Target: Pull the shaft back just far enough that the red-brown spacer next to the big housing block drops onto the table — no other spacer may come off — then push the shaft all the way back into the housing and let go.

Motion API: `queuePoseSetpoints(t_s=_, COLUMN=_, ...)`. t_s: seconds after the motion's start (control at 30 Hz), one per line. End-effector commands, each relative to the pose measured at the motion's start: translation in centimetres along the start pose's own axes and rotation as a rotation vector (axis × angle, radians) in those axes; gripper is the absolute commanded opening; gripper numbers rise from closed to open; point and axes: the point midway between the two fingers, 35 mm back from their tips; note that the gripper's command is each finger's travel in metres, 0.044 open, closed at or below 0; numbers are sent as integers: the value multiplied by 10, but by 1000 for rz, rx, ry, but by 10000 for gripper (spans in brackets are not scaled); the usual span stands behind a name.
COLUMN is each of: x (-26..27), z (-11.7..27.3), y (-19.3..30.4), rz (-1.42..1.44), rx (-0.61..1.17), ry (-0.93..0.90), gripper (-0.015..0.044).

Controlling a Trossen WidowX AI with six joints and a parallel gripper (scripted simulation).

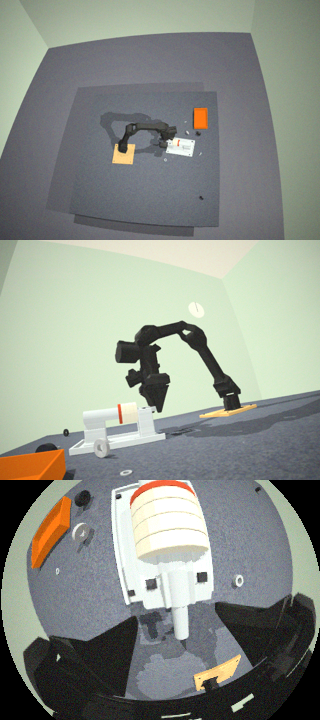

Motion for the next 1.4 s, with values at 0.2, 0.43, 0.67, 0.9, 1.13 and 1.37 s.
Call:
queuePoseSetpoints(t_s=0.2, x=0, z=-5, y=2, rz=1, rx=10, ry=-1, gripper=440)
queuePoseSetpoints(t_s=0.43, x=0, z=-5, y=2, rz=1, rx=10, ry=-1, gripper=440)
queuePoseSetpoints(t_s=0.67, x=0, z=-5, y=2, rz=1, rx=10, ry=-1, gripper=440)
queuePoseSetpoints(t_s=0.9, x=0, z=-5, y=2, rz=1, rx=10, ry=-1, gripper=440)
queuePoseSetpoints(t_s=1.13, x=0, z=-6, y=2, rz=1, rx=10, ry=-1, gripper=440)
queuePoseSetpoints(t_s=1.37, x=0, z=-15, y=2, rz=1, rx=10, ry=-1, gripper=440)
Point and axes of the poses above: the point midway between the two fingers, 35 mm back from their tips, its own z axis back along the fingers, its own x axis across the jaws, y = z × x
